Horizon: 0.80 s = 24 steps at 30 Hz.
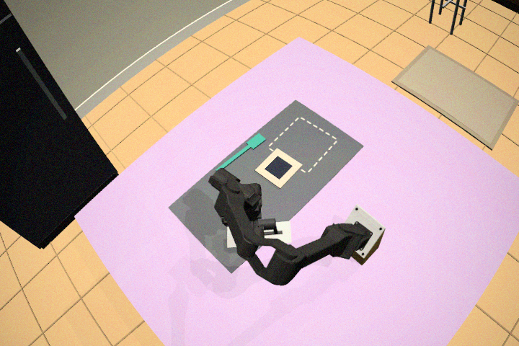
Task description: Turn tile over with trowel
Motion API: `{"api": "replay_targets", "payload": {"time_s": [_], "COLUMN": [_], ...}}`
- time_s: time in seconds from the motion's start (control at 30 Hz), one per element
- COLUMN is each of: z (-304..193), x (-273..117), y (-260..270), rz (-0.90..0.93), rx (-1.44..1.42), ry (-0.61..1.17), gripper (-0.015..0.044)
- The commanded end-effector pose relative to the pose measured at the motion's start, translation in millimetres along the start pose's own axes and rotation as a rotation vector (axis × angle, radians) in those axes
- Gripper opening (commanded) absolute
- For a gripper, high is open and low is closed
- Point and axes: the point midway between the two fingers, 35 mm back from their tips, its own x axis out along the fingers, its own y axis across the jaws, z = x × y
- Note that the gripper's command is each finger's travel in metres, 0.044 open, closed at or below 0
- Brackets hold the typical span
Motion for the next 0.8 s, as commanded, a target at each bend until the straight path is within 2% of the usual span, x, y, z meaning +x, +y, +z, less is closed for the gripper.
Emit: {"api": "replay_targets", "payload": {"time_s": [0.0, 0.07, 0.3, 0.77], "z": [0.6, 0.3, 0.3, 0.4], "x": [-21.1, -40.9, -43.3, -43.4], "y": [-2.0, -1.1, -0.9, -0.9], "rz": [-0.005, -0.004, -0.003, -0.003], "rx": [0.0, -0.002, 0.021, 0.504], "ry": [-0.002, -0.002, -0.002, -0.003], "gripper": [0.027, 0.027, 0.027, 0.027]}}
